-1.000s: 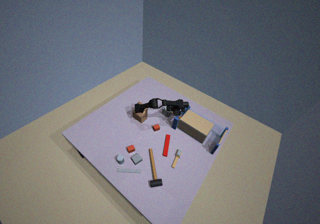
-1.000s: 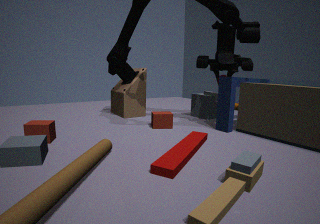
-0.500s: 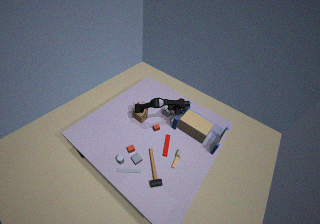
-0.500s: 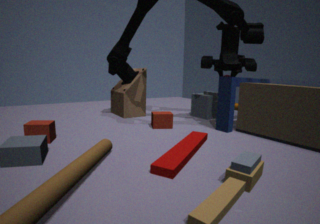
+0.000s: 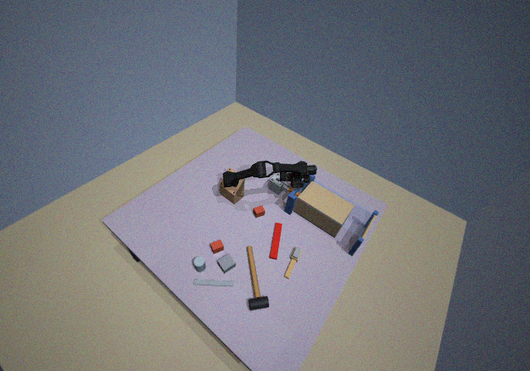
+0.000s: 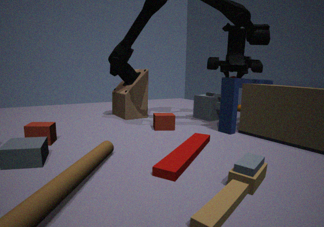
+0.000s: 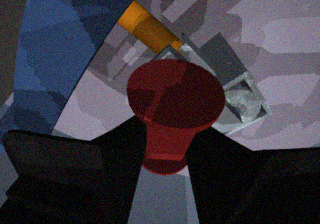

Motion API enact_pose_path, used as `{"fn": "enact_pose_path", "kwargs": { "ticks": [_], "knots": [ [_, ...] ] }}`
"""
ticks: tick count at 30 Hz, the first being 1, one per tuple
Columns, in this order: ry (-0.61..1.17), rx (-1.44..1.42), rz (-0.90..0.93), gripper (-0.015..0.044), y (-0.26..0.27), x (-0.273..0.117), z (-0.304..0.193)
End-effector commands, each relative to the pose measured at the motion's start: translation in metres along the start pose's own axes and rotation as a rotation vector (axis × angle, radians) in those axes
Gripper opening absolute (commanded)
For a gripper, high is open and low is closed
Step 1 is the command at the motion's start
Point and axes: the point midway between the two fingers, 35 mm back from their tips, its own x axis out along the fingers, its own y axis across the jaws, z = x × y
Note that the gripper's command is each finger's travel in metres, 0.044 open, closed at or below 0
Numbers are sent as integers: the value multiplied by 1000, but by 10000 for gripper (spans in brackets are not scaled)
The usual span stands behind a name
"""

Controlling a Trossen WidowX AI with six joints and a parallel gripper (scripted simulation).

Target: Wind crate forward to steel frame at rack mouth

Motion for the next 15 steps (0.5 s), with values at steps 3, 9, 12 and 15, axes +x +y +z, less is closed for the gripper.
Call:
{"fn": "enact_pose_path", "kwargs": {
  "ticks": [3, 9, 12, 15],
  "knots": [
    [22, -5, 23, 0, 12, 8, -18],
    [22, -5, 24, 0, 15, 11, -25],
    [23, -5, 24, 0, 16, 13, -30],
    [23, -5, 24, 0, 17, 14, -33]
  ]
}}
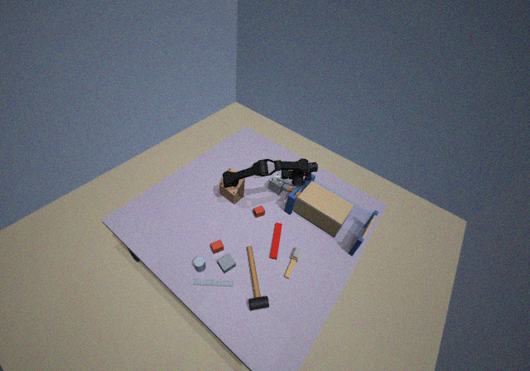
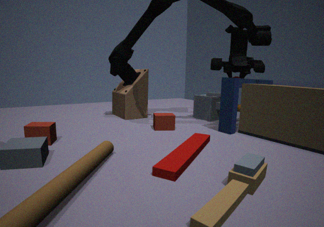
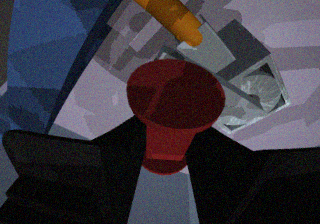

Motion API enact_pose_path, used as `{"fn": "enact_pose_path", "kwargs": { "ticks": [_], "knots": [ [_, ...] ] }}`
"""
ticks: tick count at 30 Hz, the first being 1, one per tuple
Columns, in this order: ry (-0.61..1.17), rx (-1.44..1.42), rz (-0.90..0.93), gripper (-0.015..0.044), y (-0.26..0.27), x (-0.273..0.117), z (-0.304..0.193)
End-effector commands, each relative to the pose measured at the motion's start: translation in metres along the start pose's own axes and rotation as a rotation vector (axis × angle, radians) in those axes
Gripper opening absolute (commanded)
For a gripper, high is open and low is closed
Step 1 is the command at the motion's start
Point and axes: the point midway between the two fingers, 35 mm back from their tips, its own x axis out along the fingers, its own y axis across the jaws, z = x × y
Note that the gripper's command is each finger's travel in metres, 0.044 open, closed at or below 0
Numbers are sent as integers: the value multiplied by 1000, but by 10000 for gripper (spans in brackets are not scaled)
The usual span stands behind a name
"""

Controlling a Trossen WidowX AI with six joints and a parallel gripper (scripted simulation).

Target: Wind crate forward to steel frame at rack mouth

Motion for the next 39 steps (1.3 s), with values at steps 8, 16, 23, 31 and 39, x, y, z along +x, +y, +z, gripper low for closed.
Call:
{"fn": "enact_pose_path", "kwargs": {
  "ticks": [8, 16, 23, 31, 39],
  "knots": [
    [20, -5, 9, 0, 7, 11, -24],
    [21, -5, 10, 0, 8, 16, -35],
    [21, -5, 10, 0, 7, 20, -44],
    [22, -5, 10, 0, 5, 24, -55],
    [23, -6, 10, 0, 2, 28, -65]
  ]
}}
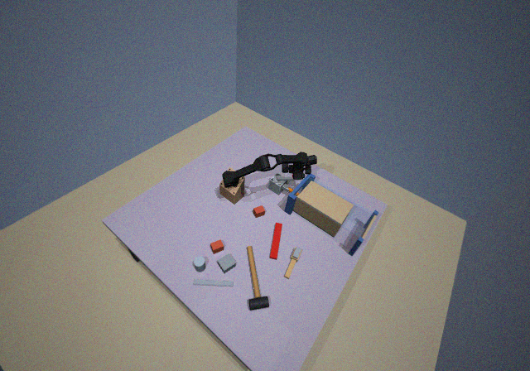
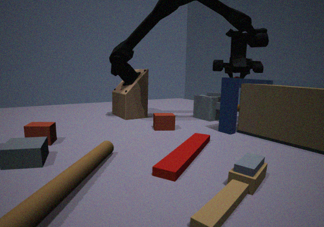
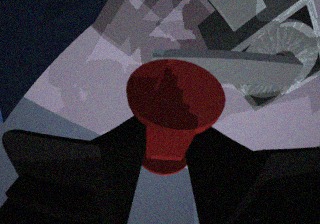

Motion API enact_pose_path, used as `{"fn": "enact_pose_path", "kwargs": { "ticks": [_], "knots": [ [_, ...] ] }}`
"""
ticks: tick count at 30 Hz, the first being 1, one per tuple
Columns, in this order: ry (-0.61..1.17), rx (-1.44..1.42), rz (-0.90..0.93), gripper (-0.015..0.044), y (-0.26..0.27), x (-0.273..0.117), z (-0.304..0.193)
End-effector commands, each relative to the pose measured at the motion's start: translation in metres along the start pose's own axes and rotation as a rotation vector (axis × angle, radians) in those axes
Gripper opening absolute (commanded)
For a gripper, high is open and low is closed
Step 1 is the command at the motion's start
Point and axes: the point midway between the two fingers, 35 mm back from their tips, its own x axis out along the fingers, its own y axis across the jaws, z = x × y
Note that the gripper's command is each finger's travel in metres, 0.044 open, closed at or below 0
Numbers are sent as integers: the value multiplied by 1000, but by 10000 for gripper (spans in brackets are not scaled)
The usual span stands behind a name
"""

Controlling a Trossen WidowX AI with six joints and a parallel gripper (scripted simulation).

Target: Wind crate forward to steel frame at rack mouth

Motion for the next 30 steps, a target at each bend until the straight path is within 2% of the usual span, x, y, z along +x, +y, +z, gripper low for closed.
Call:
{"fn": "enact_pose_path", "kwargs": {
  "ticks": [1, 30],
  "knots": [
    [21, -13, -11, 0, -5, 8, -17],
    [24, -14, -11, 0, -27, 22, -50]
  ]
}}
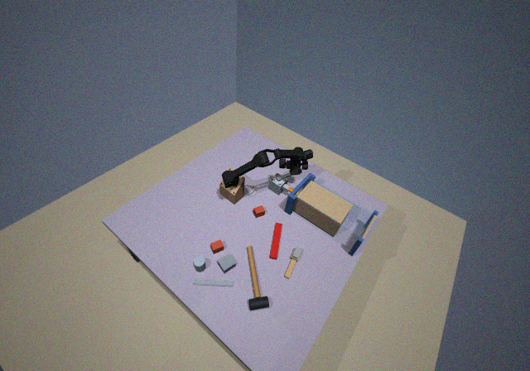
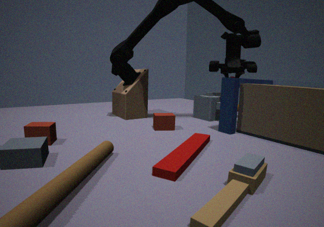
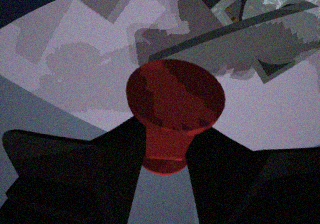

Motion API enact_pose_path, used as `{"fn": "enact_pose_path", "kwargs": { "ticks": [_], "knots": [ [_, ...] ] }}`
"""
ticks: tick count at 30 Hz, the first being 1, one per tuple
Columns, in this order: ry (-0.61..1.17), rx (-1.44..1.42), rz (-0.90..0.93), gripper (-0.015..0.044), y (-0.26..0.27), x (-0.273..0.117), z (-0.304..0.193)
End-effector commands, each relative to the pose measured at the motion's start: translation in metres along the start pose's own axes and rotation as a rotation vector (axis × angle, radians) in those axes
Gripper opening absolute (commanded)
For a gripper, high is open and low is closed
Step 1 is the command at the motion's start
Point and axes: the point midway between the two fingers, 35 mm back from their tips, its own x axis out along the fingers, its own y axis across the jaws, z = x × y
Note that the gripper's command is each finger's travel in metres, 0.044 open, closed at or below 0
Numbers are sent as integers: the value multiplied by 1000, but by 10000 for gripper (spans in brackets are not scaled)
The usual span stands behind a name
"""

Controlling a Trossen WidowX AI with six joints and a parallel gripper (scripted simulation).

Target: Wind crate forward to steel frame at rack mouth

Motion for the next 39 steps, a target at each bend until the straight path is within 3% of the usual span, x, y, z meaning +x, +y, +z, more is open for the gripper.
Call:
{"fn": "enact_pose_path", "kwargs": {
  "ticks": [1, 39],
  "knots": [
    [16, -9, -24, 0, -12, 6, -13],
    [18, -11, -26, 0, -59, 17, -38]
  ]
}}
